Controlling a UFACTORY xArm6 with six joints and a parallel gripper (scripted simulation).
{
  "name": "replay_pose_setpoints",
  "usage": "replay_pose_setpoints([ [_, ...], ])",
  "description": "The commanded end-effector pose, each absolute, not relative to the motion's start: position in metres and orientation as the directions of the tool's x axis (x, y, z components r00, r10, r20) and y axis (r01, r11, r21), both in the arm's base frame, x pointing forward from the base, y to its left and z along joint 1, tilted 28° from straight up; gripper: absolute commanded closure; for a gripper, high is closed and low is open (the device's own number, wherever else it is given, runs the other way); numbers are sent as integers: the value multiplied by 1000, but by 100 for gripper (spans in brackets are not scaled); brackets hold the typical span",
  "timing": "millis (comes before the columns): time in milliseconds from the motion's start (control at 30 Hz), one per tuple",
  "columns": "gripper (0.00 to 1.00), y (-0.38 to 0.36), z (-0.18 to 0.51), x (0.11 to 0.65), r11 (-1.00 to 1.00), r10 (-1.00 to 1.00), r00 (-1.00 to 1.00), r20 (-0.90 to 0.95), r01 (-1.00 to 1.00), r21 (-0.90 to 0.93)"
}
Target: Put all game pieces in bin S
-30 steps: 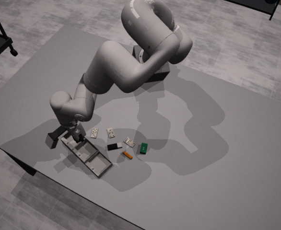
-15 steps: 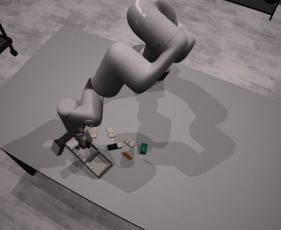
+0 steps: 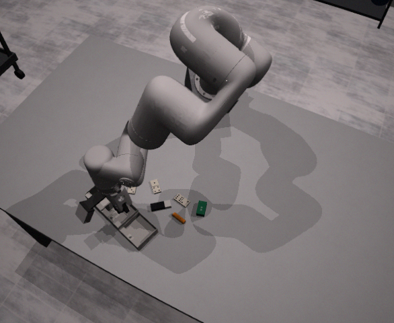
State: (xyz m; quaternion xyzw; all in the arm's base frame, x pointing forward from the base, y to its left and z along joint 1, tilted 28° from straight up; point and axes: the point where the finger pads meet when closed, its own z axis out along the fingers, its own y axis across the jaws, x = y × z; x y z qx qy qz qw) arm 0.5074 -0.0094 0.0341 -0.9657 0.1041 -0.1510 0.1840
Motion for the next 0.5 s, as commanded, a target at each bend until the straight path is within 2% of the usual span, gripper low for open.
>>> replay_pose_setpoints([
  [0, 93, -6, 25, 513, -911, -257, 931, 257, -145, -387],
  [467, 93, -2, 13, 517, -911, -257, 931, 257, -145, -387],
])
